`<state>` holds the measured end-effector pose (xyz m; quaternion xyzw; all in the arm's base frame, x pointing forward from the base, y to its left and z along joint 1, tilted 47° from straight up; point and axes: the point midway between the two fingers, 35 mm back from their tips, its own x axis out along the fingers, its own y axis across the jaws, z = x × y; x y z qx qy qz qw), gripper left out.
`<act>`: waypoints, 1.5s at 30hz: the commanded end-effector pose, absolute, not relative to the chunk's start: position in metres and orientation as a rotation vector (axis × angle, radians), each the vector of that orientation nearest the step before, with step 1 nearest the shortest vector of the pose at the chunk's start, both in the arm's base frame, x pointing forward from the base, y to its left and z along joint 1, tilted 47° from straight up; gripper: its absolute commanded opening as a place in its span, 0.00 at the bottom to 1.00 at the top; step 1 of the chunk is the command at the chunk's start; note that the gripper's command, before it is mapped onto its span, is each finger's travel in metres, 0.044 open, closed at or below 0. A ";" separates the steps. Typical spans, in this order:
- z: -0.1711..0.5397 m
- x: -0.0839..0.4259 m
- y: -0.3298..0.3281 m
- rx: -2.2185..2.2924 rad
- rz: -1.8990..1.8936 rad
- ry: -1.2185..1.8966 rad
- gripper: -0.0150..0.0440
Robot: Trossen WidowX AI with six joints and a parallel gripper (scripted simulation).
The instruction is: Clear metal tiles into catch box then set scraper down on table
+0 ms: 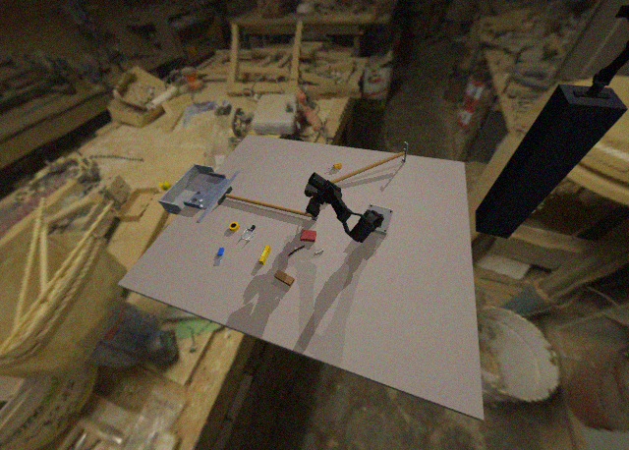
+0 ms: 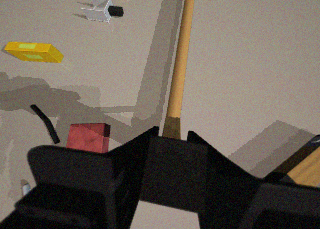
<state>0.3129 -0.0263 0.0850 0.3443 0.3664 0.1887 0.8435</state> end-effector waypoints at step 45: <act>0.108 0.365 -0.012 0.714 0.420 0.749 0.25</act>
